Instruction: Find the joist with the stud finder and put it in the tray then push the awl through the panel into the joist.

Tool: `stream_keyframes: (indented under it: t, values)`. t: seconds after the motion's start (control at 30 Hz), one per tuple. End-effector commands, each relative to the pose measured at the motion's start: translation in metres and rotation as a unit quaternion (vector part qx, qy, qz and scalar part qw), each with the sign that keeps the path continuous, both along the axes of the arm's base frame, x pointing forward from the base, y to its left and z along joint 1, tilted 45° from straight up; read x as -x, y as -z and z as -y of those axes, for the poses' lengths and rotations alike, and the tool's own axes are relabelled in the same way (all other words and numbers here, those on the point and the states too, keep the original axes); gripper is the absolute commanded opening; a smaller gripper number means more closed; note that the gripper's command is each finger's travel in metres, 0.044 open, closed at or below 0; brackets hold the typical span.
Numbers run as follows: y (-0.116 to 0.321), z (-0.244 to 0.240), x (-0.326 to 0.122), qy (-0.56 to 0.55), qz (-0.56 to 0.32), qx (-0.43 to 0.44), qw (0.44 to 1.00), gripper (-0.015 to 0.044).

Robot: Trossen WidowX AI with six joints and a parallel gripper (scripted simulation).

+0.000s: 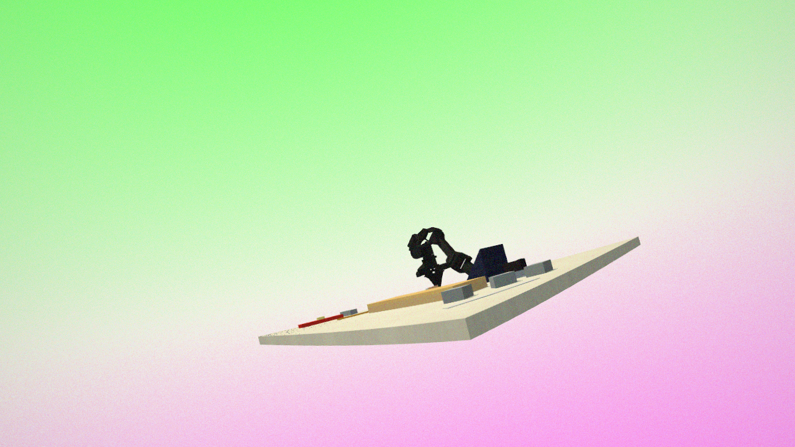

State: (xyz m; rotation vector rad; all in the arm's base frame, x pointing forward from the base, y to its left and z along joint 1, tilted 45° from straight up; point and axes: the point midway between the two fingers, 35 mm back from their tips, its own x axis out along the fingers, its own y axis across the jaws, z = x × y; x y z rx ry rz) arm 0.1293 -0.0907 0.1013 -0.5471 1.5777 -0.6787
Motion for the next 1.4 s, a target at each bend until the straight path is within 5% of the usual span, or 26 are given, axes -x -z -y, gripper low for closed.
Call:
stream_keyframes:
  t: [0.0,0.23,0.63,1.0,1.37]
  values:
    - [-0.013,-0.012,-0.002,0.001,0.003,0.0,1.0,0.0]
    - [-0.014,-0.018,-0.007,0.015,0.051,-0.003,0.999,0.0]
    - [-0.008,-0.043,-0.046,0.127,0.37,-0.084,0.916,0.0]
    - [-0.024,-0.073,-0.08,0.241,0.589,-0.225,0.738,0.0]
    - [-0.058,-0.103,-0.1,0.352,0.69,-0.399,0.49,0.0]
